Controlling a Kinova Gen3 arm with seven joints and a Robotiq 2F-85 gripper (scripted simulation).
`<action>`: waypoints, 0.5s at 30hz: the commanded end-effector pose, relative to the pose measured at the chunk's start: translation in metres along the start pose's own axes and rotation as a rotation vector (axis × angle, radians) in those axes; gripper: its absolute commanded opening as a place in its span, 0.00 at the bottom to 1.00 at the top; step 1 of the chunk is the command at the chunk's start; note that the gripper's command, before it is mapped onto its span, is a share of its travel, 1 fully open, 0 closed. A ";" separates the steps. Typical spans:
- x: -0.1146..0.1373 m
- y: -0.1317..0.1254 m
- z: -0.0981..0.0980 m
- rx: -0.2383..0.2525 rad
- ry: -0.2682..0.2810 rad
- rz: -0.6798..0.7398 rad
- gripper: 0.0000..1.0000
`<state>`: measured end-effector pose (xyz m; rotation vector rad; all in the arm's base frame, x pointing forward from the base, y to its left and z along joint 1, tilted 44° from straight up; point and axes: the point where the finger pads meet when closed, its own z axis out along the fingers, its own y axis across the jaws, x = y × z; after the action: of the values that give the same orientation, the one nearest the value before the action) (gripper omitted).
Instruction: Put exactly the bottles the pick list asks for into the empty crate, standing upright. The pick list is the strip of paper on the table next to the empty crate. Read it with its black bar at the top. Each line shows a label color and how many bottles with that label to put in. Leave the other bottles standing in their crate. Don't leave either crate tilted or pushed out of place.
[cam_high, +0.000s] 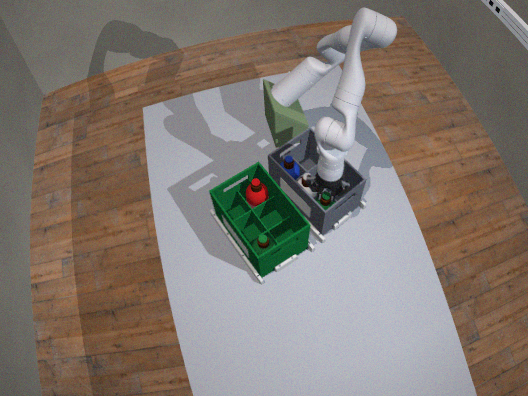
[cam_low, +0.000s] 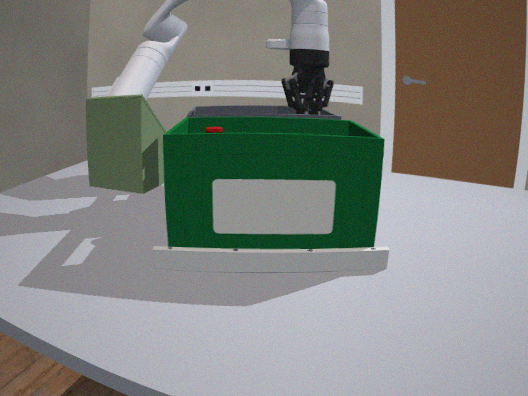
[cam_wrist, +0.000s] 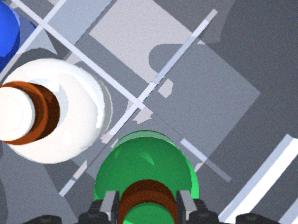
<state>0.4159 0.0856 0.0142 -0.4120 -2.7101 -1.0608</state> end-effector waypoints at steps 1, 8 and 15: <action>-0.001 0.000 -0.001 0.000 -0.002 0.000 0.10; -0.001 0.000 0.003 0.000 -0.002 0.000 0.67; -0.001 0.000 0.003 0.000 -0.002 0.000 0.67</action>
<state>0.4156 0.0882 0.0114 -0.4121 -2.7103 -1.0608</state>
